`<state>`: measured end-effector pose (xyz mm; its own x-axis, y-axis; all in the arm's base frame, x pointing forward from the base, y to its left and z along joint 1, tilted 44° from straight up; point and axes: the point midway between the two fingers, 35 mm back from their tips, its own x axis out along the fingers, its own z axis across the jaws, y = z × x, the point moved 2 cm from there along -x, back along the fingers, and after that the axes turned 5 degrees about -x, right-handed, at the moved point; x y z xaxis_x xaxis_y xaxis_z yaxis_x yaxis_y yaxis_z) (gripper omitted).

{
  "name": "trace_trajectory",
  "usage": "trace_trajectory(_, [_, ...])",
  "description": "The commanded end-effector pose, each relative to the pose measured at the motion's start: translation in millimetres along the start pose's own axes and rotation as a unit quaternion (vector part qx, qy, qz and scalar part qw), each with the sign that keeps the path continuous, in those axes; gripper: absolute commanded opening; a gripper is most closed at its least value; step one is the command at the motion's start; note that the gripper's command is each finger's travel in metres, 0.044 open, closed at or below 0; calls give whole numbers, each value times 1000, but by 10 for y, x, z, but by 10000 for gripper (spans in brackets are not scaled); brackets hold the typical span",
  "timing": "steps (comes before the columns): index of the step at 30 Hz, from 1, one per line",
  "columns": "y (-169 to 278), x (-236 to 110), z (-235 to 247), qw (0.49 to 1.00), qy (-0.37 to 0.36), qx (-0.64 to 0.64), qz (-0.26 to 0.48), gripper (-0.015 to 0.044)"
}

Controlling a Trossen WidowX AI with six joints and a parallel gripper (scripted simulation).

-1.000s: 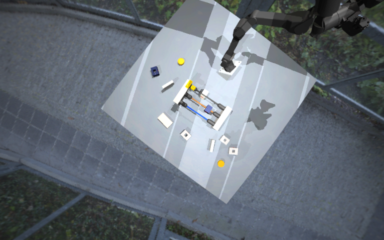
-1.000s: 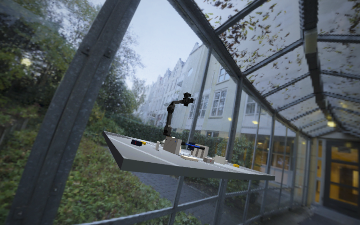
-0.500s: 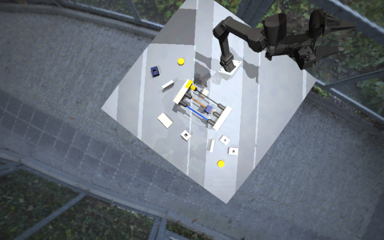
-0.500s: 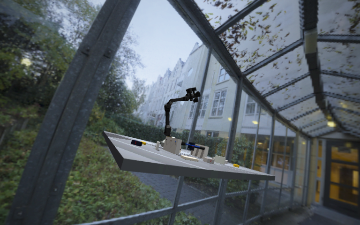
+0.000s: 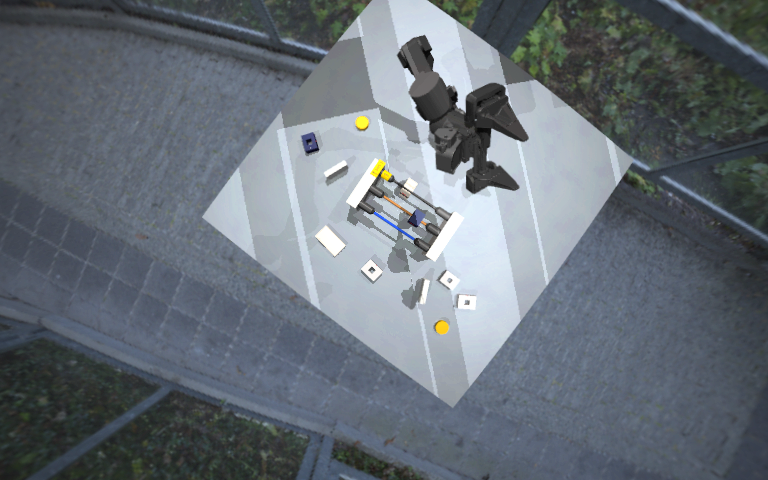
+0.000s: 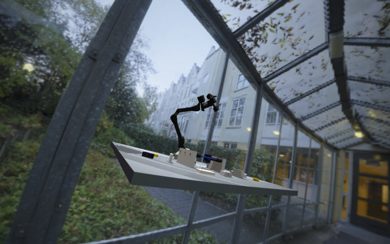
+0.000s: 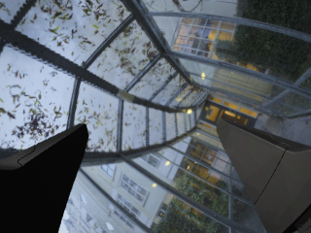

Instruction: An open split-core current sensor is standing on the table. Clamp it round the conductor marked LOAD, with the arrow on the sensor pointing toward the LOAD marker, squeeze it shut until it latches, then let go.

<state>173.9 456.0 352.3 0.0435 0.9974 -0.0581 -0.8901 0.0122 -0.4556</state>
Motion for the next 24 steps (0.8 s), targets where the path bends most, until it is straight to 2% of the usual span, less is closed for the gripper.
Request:
trace_trajectory(1, [-444, -445, -209, 994, 41, -66, -77, 440])
trace_trajectory(7, [-981, -1249, -501, 961, 125, -165, -185, 440])
trace_trajectory(12, [-1263, -2013, -714, 908, 215, -244, -263, 440])
trace_trajectory(18, [-1372, -2973, -920, 816, 345, -325, -332, 440])
trace_trajectory(24, [-1234, -3882, -1069, 698, 484, -380, -367, 440])
